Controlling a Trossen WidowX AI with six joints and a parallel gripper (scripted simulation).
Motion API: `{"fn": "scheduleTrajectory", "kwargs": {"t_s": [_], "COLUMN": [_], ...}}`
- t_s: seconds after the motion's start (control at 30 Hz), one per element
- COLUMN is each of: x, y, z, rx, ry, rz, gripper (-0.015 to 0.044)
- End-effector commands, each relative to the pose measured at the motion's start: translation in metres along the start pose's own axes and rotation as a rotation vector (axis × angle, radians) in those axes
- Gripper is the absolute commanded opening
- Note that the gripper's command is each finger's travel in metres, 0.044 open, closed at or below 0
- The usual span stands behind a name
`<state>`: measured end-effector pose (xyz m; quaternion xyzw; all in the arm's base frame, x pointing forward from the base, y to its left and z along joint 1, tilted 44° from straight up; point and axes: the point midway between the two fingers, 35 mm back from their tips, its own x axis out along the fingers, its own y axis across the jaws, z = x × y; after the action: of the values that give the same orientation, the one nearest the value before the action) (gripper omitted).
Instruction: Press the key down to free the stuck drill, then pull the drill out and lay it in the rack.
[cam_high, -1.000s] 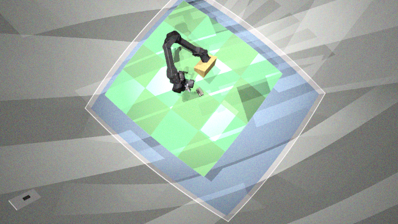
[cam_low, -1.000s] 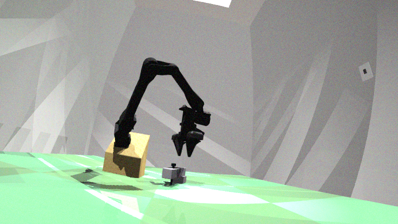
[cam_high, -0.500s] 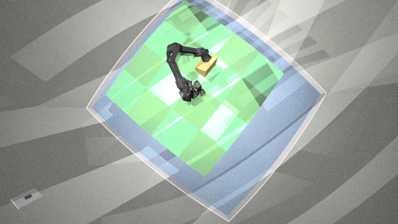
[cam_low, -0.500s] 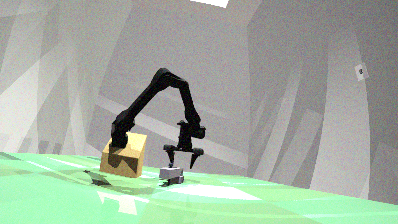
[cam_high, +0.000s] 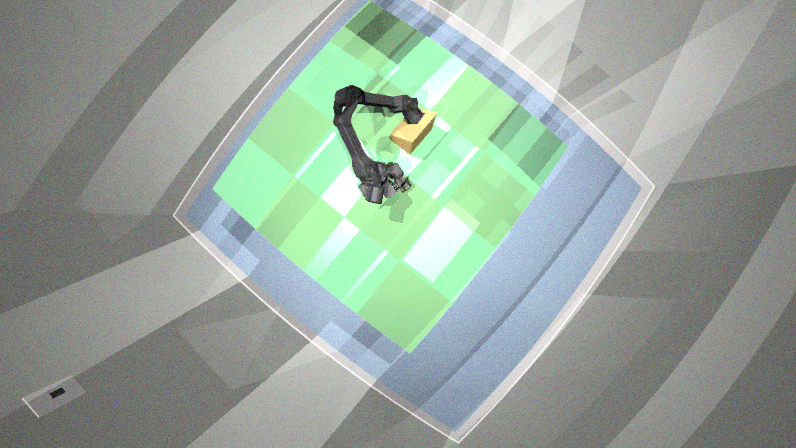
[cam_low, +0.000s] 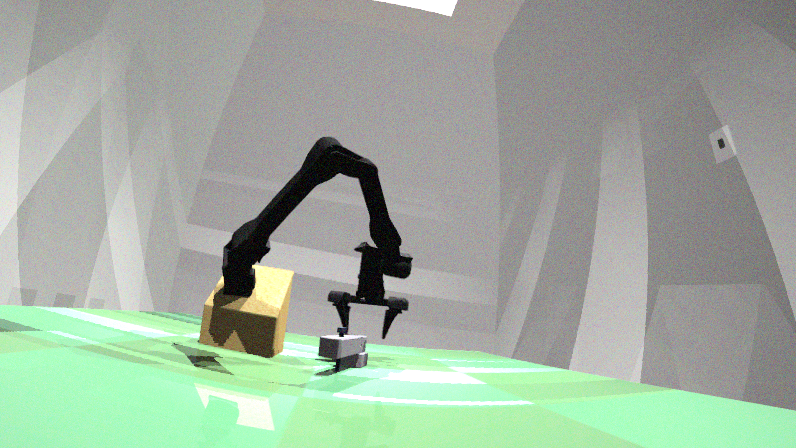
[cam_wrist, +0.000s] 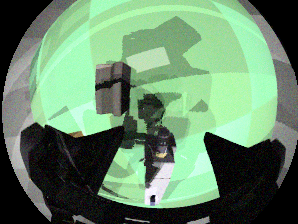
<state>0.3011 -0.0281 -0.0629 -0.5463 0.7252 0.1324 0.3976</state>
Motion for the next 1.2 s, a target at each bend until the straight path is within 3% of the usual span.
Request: {"fn": "scheduleTrajectory", "kwargs": {"t_s": [0.0, 1.0, 1.17], "x": [0.005, 0.049, 0.046], "y": [0.000, 0.001, 0.001], "z": [-0.001, -0.014, -0.013], "rx": [-0.003, -0.004, 0.000], "ry": [-0.002, 0.002, -0.002], "rz": [0.003, 0.002, 0.007], "gripper": [0.0440, 0.0440, 0.0309]}}
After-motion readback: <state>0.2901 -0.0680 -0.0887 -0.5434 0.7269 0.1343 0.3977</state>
